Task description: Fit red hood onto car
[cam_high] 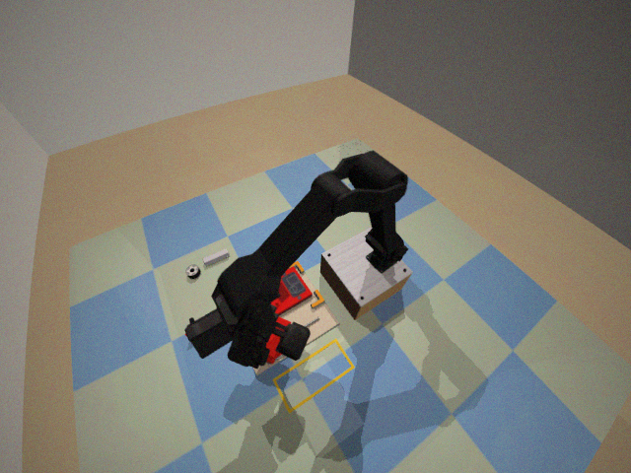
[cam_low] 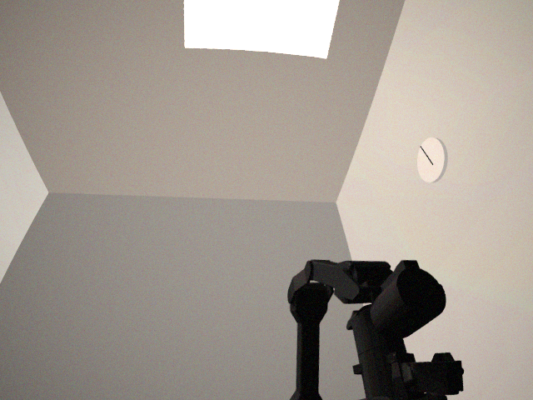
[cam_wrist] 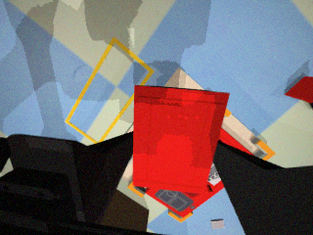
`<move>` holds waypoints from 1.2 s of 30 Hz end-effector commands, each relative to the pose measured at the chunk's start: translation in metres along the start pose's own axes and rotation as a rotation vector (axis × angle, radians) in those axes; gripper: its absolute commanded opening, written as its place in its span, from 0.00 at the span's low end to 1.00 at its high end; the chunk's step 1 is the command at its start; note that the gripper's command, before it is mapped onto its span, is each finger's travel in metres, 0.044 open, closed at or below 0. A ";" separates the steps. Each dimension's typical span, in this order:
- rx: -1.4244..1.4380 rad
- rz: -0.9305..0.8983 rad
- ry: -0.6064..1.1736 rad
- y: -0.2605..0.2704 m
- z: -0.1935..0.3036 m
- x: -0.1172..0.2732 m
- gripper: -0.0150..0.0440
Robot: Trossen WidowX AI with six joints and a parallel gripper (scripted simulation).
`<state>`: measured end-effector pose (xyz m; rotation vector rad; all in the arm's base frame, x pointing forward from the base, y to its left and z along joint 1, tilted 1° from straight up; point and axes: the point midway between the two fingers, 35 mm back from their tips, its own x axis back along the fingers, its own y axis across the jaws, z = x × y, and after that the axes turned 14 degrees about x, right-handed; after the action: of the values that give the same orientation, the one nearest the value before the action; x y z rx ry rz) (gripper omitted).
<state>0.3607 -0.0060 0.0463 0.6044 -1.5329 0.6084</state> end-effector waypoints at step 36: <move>-0.591 0.011 0.011 -0.067 0.103 -0.023 0.25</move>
<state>0.3370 -0.1249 0.0367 0.1421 -1.6188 0.1517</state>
